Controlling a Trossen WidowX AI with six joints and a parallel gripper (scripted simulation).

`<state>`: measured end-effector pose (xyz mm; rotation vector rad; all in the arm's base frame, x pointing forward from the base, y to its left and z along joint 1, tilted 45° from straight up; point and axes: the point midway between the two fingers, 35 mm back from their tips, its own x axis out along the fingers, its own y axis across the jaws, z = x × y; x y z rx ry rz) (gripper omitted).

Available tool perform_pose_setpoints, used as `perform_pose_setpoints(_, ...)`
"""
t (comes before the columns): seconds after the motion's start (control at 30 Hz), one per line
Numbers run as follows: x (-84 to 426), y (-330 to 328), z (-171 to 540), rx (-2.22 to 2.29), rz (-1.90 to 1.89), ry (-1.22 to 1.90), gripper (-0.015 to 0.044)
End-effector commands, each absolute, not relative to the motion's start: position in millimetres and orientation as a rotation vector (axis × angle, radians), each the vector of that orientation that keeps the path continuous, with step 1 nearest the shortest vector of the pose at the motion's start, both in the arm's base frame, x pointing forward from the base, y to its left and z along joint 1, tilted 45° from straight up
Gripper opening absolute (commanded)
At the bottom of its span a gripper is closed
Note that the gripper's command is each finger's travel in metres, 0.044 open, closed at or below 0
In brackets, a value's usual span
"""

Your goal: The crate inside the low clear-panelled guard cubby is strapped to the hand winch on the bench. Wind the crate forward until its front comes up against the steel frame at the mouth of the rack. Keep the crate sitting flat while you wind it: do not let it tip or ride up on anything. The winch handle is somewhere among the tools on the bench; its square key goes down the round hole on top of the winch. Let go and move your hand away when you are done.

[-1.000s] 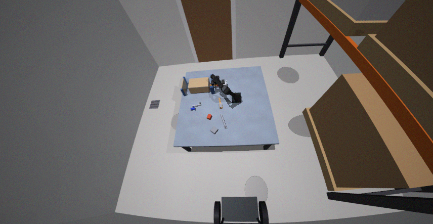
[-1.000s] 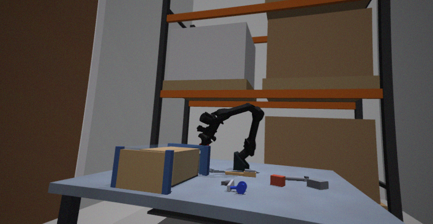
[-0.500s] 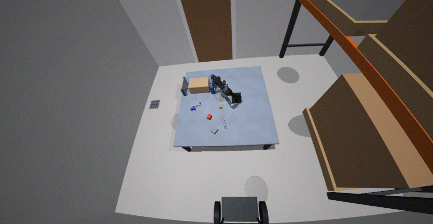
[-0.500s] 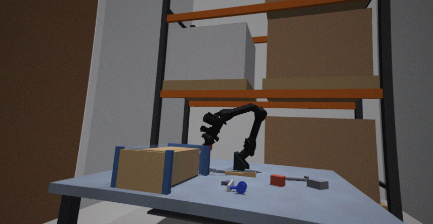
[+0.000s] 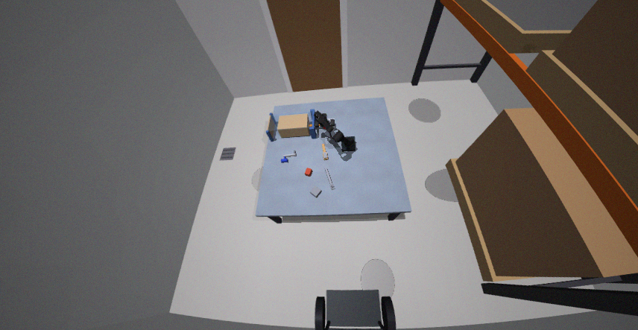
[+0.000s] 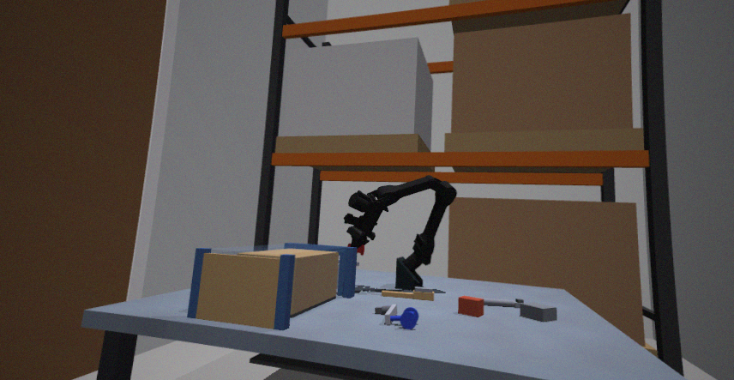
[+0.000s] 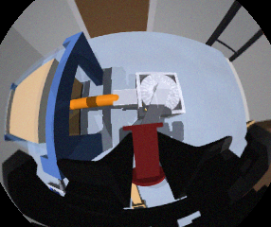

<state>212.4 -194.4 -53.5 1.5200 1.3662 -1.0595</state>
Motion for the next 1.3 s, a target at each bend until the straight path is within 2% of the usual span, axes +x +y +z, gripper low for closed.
perform_pose_setpoints(0.0, 197.5, -186.0, -51.2, 1.528, -1.069, 1.397, 0.0)
perform_pose_setpoints(1.27, 138.5, -181.6, -51.9, 1.526, -1.073, 1.399, 0.0)
